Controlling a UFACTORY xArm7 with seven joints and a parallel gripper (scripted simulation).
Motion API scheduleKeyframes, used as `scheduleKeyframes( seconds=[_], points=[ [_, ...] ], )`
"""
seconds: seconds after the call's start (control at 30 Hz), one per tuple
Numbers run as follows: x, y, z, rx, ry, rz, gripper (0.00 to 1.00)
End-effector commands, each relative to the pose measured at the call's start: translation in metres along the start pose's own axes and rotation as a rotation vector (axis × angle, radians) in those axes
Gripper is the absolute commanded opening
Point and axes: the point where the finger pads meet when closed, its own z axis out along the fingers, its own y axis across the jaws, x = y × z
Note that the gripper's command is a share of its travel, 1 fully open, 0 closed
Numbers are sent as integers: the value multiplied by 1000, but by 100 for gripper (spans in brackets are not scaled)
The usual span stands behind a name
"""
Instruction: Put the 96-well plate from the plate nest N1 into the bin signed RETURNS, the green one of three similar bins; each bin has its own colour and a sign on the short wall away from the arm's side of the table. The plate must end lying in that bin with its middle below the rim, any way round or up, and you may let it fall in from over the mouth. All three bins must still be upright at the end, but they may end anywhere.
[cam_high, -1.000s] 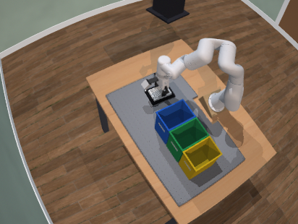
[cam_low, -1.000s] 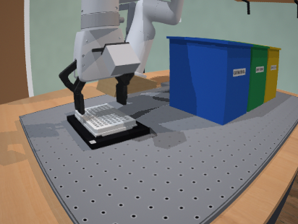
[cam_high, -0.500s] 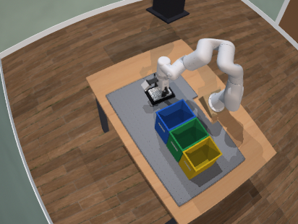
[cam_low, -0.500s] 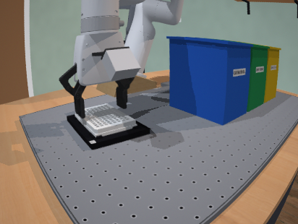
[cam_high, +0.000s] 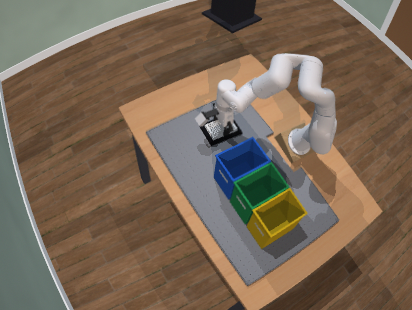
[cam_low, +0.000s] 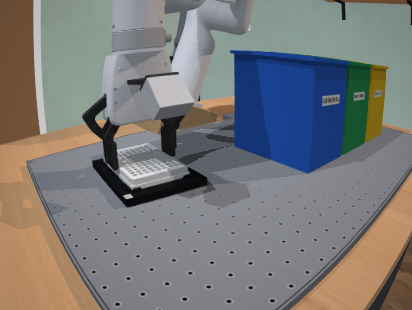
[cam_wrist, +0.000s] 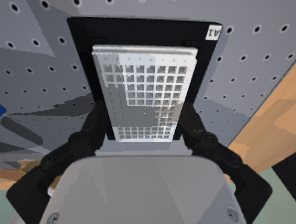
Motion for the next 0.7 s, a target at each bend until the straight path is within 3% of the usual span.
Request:
scheduleKeyframes(
  seconds=[0.0,0.63,0.67],
  points=[
    [1,1,1,-4,3,0,100],
    [1,1,2,-4,3,0,100],
    [1,1,1,-4,3,0,0]
  ],
)
